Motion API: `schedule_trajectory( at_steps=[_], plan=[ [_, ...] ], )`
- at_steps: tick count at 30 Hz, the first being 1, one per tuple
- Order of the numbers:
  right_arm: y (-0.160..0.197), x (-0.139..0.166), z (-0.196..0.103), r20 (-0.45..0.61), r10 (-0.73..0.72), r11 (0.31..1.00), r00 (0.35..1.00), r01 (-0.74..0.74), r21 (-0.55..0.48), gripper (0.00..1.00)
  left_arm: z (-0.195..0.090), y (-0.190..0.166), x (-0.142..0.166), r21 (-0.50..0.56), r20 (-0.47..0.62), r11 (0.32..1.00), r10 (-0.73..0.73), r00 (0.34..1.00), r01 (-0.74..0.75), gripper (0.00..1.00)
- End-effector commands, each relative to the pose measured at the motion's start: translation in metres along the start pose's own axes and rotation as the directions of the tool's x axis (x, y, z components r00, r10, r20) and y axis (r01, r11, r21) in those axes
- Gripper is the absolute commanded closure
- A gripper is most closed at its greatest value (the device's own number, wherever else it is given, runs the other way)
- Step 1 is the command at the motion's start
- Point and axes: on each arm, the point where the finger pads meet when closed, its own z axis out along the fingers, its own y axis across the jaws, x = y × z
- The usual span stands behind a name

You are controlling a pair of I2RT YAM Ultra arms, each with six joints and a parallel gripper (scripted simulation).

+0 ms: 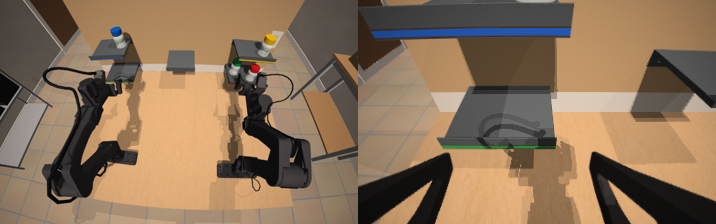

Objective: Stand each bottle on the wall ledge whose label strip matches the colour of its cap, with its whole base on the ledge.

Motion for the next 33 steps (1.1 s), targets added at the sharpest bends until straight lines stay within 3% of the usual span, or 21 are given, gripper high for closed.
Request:
schedule_trajectory(
  at_steps=[1, 14, 15, 17, 18, 21, 24, 32, 33],
  plan=[
    [0.002, 0.002, 0.001, 0.001, 0.007, 1.0, 1.0, -0.007, -0.001, 0.0, -0.008, 0.001, -0.022, -0.019, 0.08, 1.0, -0.002, 0.997, 0.004, 0.0],
    [0.001, -0.004, 0.001, 0.017, 0.001, 1.0, 1.0, -0.001, -0.002, 0.0, -0.006, 0.004, -0.02, -0.024, 0.07, 1.0, -0.004, 0.998, 0.006, 0.0],
    [0.0, -0.003, 0.001, 0.019, -0.001, 1.0, 1.0, 0.001, 0.005, 0.11, -0.006, 0.005, -0.019, -0.033, 0.066, 0.999, -0.012, 0.998, 0.014, 0.0],
    [0.0, -0.003, 0.001, 0.019, -0.001, 1.0, 1.0, 0.001, 0.005, 0.11, -0.006, 0.005, -0.019, -0.033, 0.066, 0.999, -0.012, 0.998, 0.014, 0.0],
    [0.002, -0.006, 0.002, 0.029, -0.006, 1.0, 1.0, 0.006, -0.001, 0.19, -0.007, 0.003, -0.024, -0.027, 0.073, 1.0, -0.01, 0.997, 0.012, 0.0],
    [0.002, -0.012, 0.012, 0.056, -0.023, 1.0, 0.998, 0.023, 0.001, 0.19, 0.001, -0.011, -0.022, 0.009, 0.026, 1.0, -0.002, 1.0, 0.002, 0.0],
    [0.0, -0.005, 0.027, 0.057, -0.037, 0.999, 0.998, 0.037, 0.005, 0.19, 0.012, -0.04, -0.036, 0.083, -0.002, 0.996, 0.025, 1.0, -0.024, 0.0],
    [-0.006, 0.053, 0.082, 0.002, -0.07, 0.997, 0.998, 0.07, 0.011, 0.19, 0.03, -0.202, -0.077, 0.412, -0.035, 0.899, 0.177, 0.984, -0.147, 0.0],
    [-0.006, 0.053, 0.082, 0.002, -0.07, 0.997, 0.998, 0.07, 0.011, 0.19, 0.03, -0.202, -0.077, 0.412, -0.035, 0.899, 0.177, 0.984, -0.147, 0.0]
  ],
)
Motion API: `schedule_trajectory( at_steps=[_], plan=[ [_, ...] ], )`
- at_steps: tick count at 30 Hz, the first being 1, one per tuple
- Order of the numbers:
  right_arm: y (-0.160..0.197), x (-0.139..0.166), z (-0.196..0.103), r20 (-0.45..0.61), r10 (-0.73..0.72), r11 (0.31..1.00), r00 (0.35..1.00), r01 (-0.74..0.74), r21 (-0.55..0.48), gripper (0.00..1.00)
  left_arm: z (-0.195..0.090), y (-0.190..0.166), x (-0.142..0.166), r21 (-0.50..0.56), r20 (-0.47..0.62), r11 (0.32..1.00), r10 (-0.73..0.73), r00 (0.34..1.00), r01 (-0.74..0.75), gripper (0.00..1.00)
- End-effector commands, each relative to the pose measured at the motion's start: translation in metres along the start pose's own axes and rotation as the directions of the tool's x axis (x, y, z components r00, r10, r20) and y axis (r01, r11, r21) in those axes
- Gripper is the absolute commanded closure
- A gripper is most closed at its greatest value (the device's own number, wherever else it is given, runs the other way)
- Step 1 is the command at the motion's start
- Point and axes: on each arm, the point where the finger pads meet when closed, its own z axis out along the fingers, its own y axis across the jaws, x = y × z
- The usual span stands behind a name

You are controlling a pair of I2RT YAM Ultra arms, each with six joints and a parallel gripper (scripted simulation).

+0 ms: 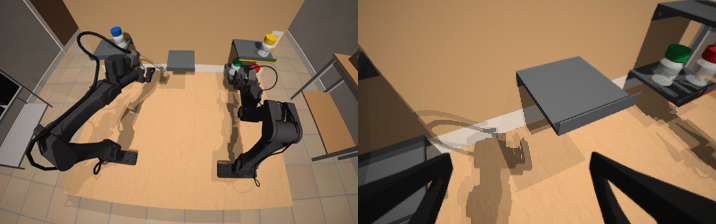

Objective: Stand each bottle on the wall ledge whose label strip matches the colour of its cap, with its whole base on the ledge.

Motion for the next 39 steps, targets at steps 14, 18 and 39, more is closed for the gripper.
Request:
schedule_trajectory(
  at_steps=[14, 18, 39],
  plan=[
    [0.001, 0.062, 0.055, -0.001, -0.046, 0.999, 0.999, 0.046, 0.002, 0.19, 0.058, -0.244, -0.047, 0.391, -0.043, 0.905, 0.198, 0.979, -0.166, 0.0],
    [0.001, 0.065, 0.056, -0.006, -0.046, 0.999, 0.999, 0.046, 0.001, 0.19, 0.057, -0.26, -0.046, 0.414, -0.039, 0.893, 0.21, 0.977, -0.176, 0.0],
    [0.002, 0.067, 0.074, -0.032, -0.039, 0.999, 0.999, 0.039, 0.001, 0.19, 0.055, -0.272, -0.048, 0.436, -0.019, 0.88, 0.217, 0.976, -0.187, 0.0]
  ],
)
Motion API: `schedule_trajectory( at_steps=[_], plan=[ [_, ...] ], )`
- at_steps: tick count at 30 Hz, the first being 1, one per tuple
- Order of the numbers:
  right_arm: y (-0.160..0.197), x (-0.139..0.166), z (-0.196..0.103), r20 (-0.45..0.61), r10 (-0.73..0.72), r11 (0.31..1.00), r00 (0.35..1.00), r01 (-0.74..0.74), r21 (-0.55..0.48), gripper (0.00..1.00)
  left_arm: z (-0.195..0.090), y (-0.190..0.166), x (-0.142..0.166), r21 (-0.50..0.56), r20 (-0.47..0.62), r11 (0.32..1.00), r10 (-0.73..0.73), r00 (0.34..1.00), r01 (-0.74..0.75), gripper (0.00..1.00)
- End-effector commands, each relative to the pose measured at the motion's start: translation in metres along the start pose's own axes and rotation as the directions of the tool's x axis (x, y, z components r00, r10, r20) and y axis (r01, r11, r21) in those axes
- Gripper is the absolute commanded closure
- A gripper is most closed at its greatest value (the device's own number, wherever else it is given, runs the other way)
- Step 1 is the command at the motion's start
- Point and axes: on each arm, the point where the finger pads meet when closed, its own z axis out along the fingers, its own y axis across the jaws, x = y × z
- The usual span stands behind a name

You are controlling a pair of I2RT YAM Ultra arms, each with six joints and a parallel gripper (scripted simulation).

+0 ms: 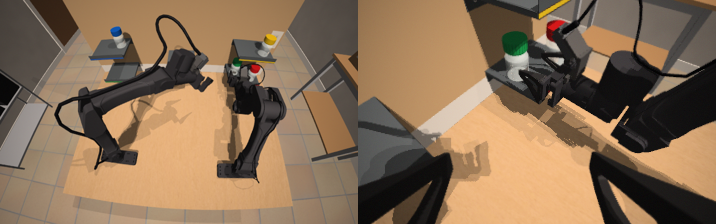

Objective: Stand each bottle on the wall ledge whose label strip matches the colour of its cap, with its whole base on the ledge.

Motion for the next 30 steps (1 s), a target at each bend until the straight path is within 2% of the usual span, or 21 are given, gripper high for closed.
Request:
schedule_trajectory(
  at_steps=[1, 30],
  plan=[
    [0.004, -0.002, 0.011, 0.002, -0.002, 1.0, 1.0, 0.002, -0.002, 0.19, -0.008, 0.0, -0.016, -0.001, 0.033, 1.0, -0.002, 0.999, 0.002, 0.0],
    [0.004, -0.002, 0.044, 0.003, -0.003, 1.0, 1.0, 0.003, -0.002, 0.19, -0.008, 0.0, -0.016, -0.001, 0.033, 1.0, -0.002, 0.999, 0.002, 0.0]
  ],
)
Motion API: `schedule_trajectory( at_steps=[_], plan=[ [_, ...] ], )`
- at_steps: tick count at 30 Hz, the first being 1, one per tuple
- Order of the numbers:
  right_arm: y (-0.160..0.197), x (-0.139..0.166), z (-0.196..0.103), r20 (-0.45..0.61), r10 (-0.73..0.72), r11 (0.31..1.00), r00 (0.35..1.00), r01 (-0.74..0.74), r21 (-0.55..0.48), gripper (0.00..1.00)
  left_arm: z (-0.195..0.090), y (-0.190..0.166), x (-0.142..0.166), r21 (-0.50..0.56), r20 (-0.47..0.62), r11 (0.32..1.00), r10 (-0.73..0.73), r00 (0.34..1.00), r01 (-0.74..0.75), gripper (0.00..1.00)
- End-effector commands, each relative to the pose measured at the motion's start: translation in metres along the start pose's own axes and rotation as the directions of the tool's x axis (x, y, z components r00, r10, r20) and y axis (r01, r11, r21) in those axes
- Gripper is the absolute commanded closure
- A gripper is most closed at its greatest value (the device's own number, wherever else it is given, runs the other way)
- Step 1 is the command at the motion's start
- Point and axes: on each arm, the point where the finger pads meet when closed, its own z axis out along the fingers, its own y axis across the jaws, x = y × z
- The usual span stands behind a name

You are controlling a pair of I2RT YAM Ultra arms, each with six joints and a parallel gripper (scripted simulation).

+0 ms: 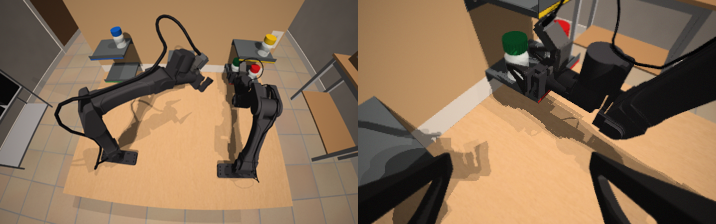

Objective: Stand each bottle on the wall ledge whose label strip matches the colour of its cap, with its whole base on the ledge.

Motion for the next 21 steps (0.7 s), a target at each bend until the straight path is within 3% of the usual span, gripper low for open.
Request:
schedule_trajectory(
  at_steps=[1, 5, 6, 21],
  plan=[
    [0.0048, -0.0057, 0.0068, 0.011, -0.003, 1.0, 1.0, 0.003, -0.003, 0.19, -0.0077, -0.0002, -0.0161, -0.001, 0.034, 1.0, -0.002, 0.999, 0.002, 0.0],
    [0.0048, -0.0057, 0.0068, 0.011, -0.003, 1.0, 1.0, 0.003, -0.003, 0.19, -0.0077, -0.0002, -0.0161, -0.001, 0.034, 1.0, -0.002, 0.999, 0.002, 0.0],
    [0.0048, -0.0057, 0.0068, 0.011, -0.003, 1.0, 1.0, 0.003, -0.003, 0.28, -0.0077, -0.0002, -0.0161, -0.001, 0.034, 1.0, -0.002, 0.999, 0.002, 0.0],
    [0.0017, -0.0097, 0.0035, 0.022, -0.003, 1.0, 1.0, 0.004, -0.003, 0.45, -0.0077, -0.0002, -0.0161, -0.001, 0.034, 1.0, -0.002, 0.999, 0.002, 0.0]
  ],
)
